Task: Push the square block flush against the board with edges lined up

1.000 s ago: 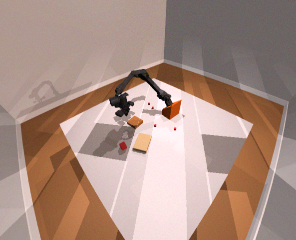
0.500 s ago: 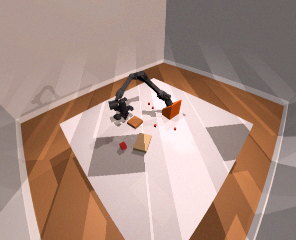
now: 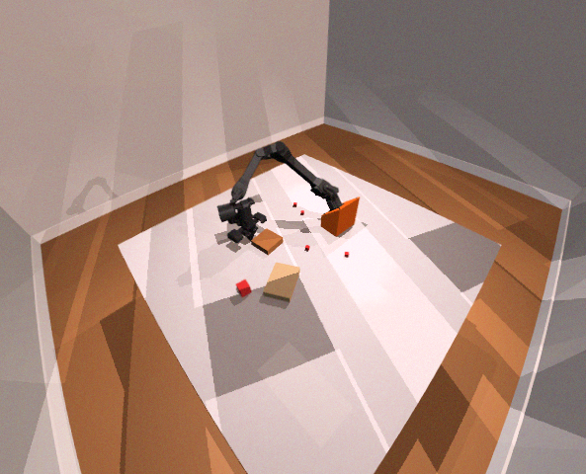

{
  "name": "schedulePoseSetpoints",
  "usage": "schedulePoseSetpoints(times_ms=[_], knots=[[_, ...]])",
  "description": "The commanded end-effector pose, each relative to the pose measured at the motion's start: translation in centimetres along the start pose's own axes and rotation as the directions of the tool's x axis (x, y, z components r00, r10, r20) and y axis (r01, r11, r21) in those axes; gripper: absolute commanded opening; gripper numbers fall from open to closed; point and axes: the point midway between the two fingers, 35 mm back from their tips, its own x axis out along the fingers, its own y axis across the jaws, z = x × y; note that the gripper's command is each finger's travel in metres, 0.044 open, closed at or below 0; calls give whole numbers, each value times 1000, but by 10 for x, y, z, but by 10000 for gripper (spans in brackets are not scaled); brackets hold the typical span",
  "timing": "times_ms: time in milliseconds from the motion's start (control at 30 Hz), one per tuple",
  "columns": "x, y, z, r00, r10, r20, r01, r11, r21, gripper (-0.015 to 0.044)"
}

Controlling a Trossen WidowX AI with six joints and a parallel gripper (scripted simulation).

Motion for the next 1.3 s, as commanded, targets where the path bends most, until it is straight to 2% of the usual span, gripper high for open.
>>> schedulePoseSetpoints(times_ms=[0, 1267], knots=[[1, 1, -6, 1000, 1, -3, -1, 1000, 3, 0], [1, 2, -48, 1000, 1, -8, -1, 1000, 2, 0]])
